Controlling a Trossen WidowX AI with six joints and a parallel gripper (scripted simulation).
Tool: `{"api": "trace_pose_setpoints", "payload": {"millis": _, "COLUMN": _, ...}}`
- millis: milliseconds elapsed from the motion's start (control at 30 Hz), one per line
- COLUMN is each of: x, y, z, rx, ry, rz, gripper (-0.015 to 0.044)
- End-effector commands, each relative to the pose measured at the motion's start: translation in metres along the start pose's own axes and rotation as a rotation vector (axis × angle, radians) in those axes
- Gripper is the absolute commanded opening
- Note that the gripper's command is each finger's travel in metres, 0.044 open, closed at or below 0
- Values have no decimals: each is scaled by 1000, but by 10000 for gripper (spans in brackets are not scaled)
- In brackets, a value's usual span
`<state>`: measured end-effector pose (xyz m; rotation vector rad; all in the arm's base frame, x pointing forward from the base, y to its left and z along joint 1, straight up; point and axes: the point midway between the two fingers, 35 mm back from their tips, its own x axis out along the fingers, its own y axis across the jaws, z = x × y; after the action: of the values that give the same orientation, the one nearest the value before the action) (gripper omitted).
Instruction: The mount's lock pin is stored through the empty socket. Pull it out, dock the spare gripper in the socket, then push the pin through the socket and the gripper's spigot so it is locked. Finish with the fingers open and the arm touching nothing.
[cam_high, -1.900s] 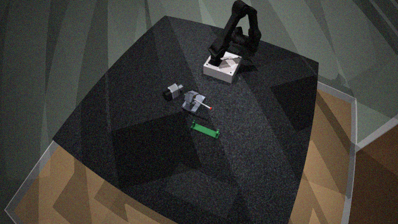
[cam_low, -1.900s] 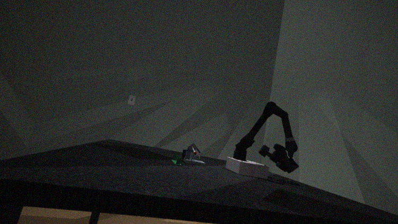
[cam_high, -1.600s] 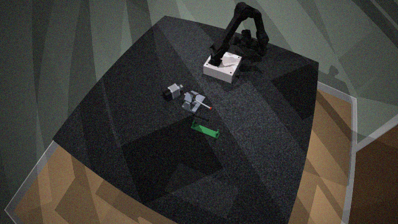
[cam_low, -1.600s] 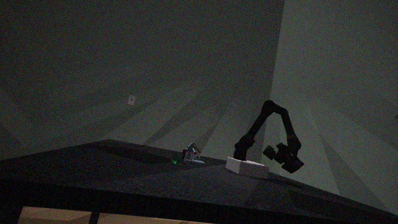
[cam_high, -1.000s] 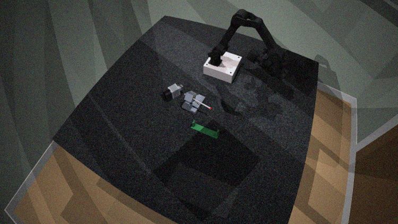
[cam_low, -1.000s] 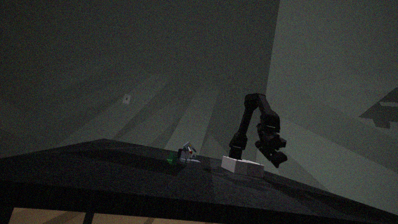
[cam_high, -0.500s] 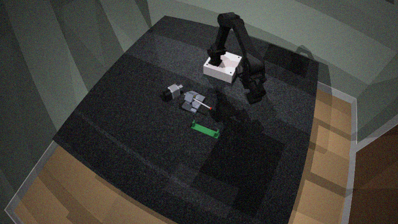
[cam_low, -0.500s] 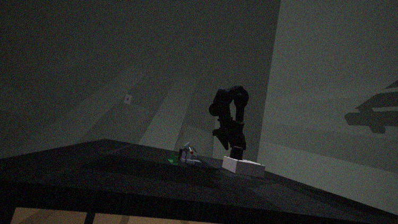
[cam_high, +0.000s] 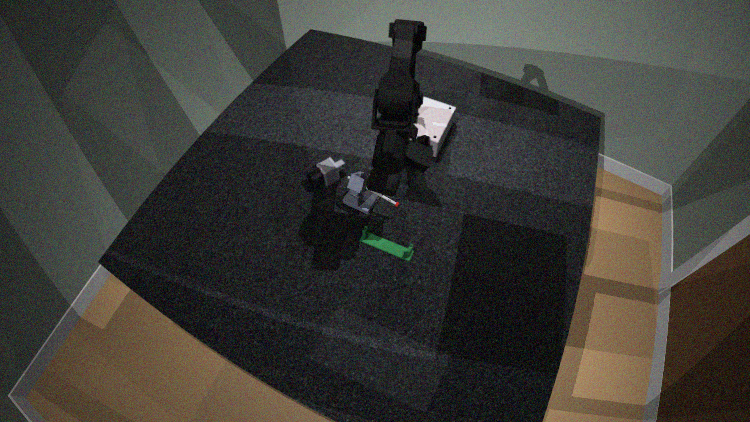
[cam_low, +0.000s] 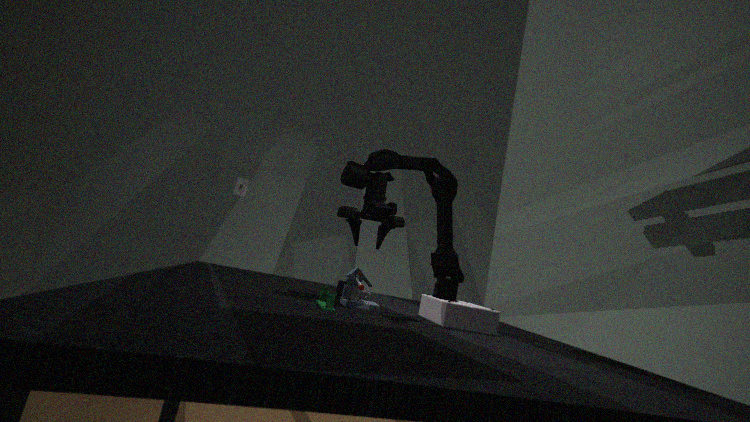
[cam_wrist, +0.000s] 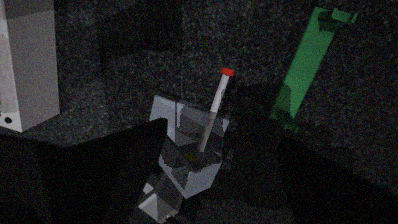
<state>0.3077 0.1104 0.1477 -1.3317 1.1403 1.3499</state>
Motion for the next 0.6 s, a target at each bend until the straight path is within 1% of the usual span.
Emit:
{"api": "trace_pose_setpoints", "payload": {"millis": 0, "x": 3, "y": -1, "z": -3, "rx": 25, "ry": 9, "rz": -8, "gripper": 300}}
{"api": "trace_pose_setpoints", "payload": {"millis": 100, "x": 21, "y": -3, "z": -4, "rx": 64, "ry": 2, "rz": -20, "gripper": 300}}
{"api": "trace_pose_setpoints", "payload": {"millis": 267, "x": 63, "y": 0, "z": -8, "rx": 157, "ry": -14, "rz": -49, "gripper": 300}}
{"api": "trace_pose_setpoints", "payload": {"millis": 567, "x": 76, "y": 0, "z": -8, "rx": 169, "ry": -17, "rz": -52, "gripper": 300}}
